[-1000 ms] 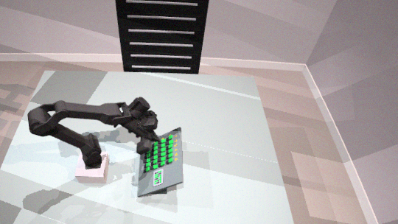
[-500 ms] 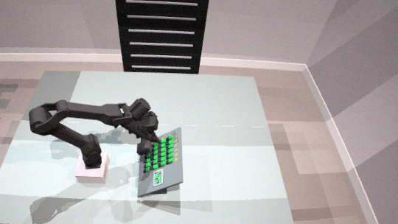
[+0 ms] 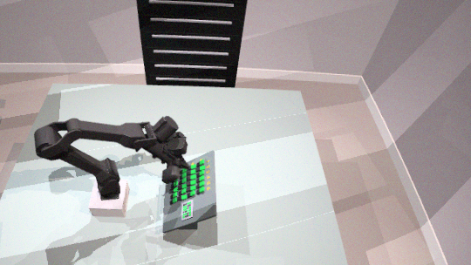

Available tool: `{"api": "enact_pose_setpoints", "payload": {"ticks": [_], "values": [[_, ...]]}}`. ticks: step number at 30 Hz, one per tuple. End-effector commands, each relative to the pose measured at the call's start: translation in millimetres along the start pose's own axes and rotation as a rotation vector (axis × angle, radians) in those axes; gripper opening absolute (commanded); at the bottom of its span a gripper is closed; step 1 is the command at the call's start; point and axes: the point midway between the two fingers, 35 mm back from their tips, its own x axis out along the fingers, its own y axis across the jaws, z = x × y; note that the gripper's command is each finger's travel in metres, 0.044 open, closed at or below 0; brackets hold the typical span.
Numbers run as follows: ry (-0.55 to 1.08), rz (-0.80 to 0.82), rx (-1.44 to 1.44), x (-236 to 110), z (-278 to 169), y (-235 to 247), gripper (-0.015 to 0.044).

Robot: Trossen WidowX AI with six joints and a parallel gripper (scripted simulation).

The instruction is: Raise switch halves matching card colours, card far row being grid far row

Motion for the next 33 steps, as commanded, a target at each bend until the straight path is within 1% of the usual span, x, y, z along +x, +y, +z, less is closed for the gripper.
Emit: {"api": "enact_pose_setpoints", "payload": {"ticks": [1, 33], "values": [[0.003, 0.004, -0.007, 0.9, -0.7, 0.7, 0.0000], [0.002, 0.004, -0.007, 5.2, -0.8, 0.7, 0.0000]]}}
